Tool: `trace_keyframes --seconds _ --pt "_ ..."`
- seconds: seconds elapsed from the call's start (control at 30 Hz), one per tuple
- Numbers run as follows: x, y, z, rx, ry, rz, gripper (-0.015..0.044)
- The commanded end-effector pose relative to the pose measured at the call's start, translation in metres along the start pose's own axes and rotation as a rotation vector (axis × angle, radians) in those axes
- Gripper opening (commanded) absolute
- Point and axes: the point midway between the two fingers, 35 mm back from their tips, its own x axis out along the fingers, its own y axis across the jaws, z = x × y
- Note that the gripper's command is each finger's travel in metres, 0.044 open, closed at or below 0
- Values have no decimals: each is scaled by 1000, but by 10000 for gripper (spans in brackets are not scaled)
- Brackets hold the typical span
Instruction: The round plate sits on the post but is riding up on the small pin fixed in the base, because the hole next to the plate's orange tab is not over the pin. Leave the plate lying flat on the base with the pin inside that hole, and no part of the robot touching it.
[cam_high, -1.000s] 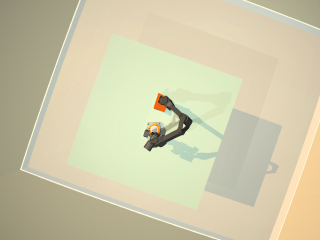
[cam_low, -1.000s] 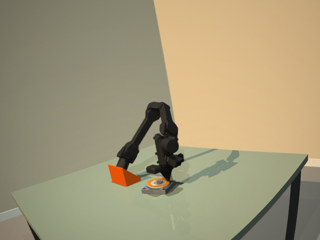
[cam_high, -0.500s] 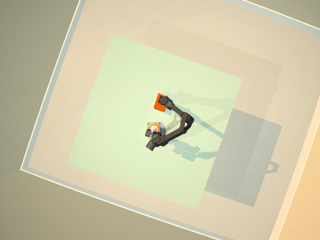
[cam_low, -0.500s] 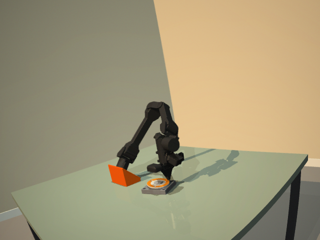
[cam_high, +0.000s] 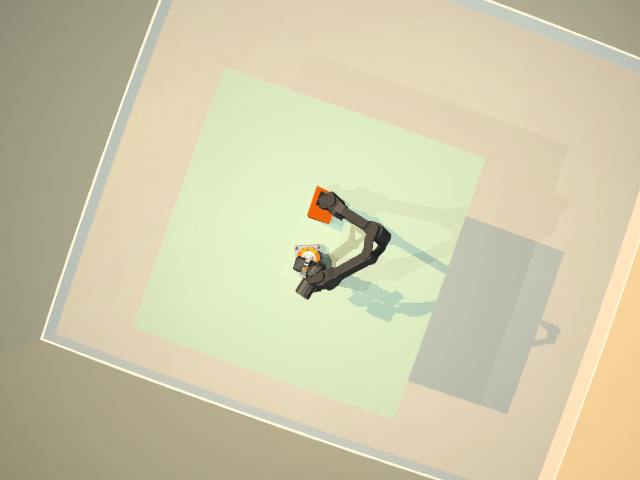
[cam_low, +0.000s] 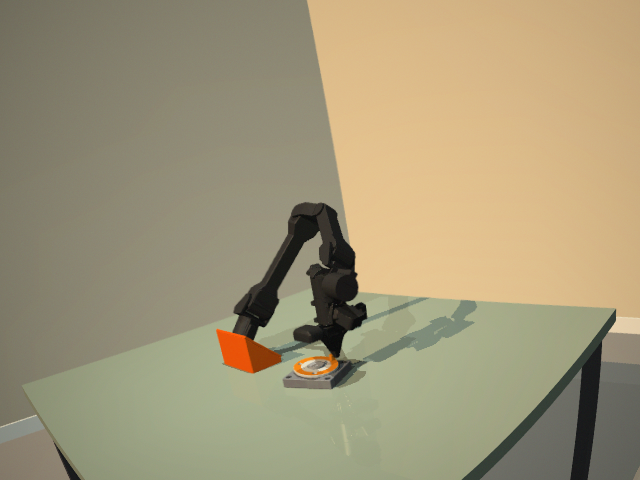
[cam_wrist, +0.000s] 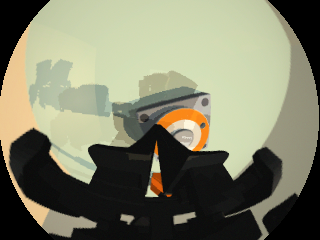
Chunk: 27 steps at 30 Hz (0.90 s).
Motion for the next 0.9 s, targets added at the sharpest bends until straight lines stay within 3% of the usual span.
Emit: trace_keyframes --seconds 0.0,0.87 --pt "1 4 -7 7 10 4 0" --pt "-2 6 -28 8 11 4 0"
